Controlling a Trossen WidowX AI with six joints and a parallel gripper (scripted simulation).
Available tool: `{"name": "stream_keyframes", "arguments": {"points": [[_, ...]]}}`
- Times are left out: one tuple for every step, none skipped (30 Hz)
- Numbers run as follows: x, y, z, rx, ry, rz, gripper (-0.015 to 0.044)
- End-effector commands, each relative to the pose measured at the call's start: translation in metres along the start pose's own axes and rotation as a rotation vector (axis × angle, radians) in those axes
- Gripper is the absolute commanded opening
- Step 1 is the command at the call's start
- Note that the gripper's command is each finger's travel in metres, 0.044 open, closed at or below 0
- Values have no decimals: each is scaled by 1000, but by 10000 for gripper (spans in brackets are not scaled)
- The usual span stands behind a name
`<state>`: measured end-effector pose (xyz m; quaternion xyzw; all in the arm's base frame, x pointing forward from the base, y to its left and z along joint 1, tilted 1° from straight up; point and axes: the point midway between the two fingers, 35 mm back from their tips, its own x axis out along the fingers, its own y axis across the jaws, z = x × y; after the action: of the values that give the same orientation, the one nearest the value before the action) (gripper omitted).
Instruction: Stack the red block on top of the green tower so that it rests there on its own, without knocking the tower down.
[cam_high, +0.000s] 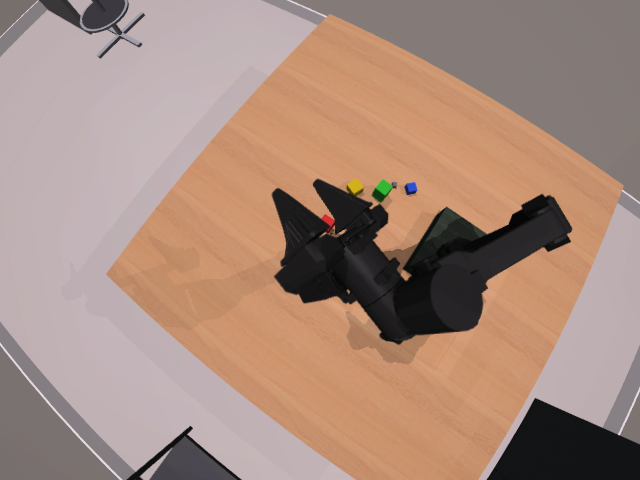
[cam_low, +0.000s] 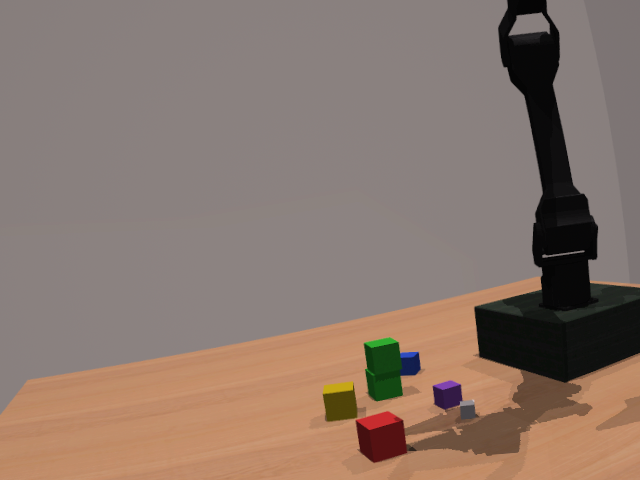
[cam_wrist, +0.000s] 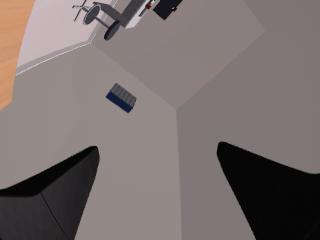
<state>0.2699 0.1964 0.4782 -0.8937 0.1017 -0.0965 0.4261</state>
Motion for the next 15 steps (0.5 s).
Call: {"name": "stream_keyframes", "arguments": {"points": [[1, 0, 1, 3, -1, -1, 426], [3, 0, 4, 11, -6, -5, 440], [6, 1, 9, 25, -13, -10, 440], [10, 1, 16, 42, -24, -16, 440], [14, 2, 22, 60, -35, -20, 440], [18, 4, 29, 77, -48, -23, 440], [23, 5, 35, 95, -61, -24, 440], [27, 8, 42, 114, -76, -24, 440], [31, 10, 49, 132, -91, -22, 440], [35, 13, 55, 151, -106, -18, 440], [39, 16, 62, 170, -122, -13, 440], [43, 19, 68, 189, -138, -6, 440], [48, 23, 74, 209, -155, 3, 440], [52, 28, 81, 229, -171, 14, 440], [56, 32, 87, 249, -188, 26, 440]]}}
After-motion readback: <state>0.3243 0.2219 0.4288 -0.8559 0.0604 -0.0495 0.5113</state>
